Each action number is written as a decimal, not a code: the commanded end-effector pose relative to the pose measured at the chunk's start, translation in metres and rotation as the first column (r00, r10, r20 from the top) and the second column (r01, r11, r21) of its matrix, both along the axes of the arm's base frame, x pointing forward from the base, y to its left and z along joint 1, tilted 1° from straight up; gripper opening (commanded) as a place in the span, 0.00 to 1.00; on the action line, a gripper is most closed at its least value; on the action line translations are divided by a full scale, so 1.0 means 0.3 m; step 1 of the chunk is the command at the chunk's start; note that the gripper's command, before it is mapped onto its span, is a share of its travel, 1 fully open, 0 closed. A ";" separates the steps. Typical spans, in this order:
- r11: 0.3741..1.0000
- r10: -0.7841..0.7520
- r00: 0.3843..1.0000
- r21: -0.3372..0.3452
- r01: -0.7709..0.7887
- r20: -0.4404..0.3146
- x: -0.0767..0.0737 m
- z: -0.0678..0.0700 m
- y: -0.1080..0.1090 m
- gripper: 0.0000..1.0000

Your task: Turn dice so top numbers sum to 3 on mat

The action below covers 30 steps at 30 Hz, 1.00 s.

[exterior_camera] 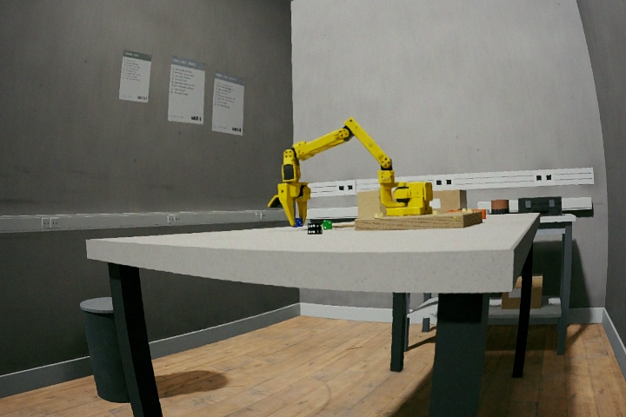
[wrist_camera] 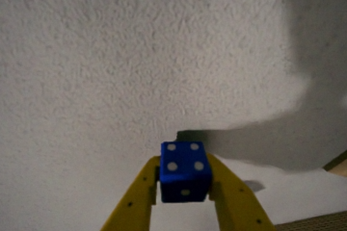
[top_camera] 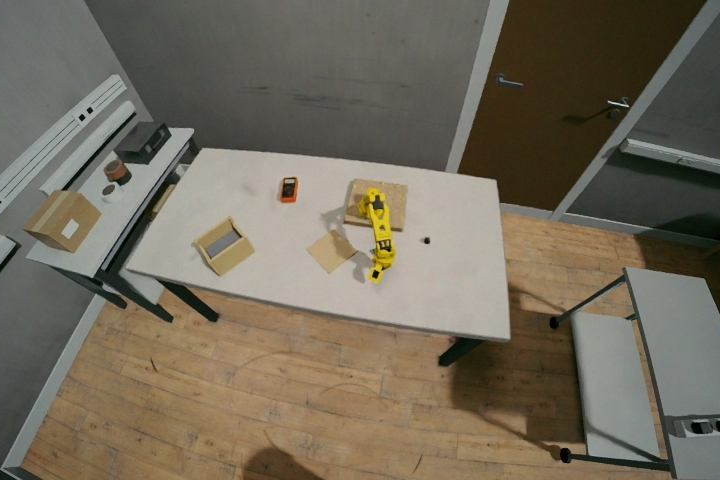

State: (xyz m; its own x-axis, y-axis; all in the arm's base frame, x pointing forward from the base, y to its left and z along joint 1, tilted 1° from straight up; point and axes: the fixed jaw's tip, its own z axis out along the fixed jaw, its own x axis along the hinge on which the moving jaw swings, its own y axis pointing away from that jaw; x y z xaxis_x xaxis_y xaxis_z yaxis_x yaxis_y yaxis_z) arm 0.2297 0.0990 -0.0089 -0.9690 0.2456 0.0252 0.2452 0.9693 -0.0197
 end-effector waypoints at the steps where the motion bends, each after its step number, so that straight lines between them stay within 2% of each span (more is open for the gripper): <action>1: 1.000 0.003 1.000 0.010 -0.003 0.021 0.013 0.057 0.000 0.00; 3: 1.000 0.003 1.000 0.010 -0.003 0.021 0.013 0.057 0.000 0.00; 9: 1.000 0.003 1.000 0.010 -0.003 0.021 0.011 0.113 -0.002 0.00; 13: 1.000 0.003 1.000 0.010 -0.003 0.021 0.009 0.135 -0.003 0.00; 24: 1.000 -0.002 1.000 0.010 0.002 0.021 0.010 0.141 -0.008 0.00; 30: 0.998 -0.065 0.998 0.009 0.065 0.020 0.029 0.139 -0.057 0.00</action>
